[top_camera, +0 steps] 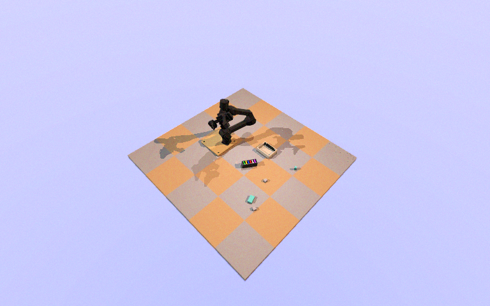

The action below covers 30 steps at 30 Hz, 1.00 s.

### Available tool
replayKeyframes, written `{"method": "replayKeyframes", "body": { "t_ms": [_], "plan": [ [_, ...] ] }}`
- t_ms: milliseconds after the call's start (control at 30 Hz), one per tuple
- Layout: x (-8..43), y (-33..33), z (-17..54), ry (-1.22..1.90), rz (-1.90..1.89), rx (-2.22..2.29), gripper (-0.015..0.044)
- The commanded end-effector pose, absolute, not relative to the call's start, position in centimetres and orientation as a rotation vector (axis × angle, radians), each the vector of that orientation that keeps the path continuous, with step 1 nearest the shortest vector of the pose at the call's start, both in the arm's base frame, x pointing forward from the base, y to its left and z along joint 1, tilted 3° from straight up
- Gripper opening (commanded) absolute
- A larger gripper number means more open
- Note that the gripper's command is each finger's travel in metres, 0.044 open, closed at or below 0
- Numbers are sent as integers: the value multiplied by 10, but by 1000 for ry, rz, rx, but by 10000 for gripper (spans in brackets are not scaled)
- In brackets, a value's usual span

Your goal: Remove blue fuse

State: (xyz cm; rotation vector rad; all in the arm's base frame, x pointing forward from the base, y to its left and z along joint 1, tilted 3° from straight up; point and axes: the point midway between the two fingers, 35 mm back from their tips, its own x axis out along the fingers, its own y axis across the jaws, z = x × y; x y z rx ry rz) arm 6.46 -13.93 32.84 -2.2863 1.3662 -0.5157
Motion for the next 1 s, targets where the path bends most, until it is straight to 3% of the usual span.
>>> {"method": "replayKeyframes", "body": {
  "t_ms": [0,400,500,967],
  "plan": [
    [65,-140,328,1351,-521,-2269,374],
    [112,-202,289,760,-480,-996,60],
    [138,-209,268,739,-413,-669,60],
    [205,-200,209,888,-307,-7,60]
  ]
}}
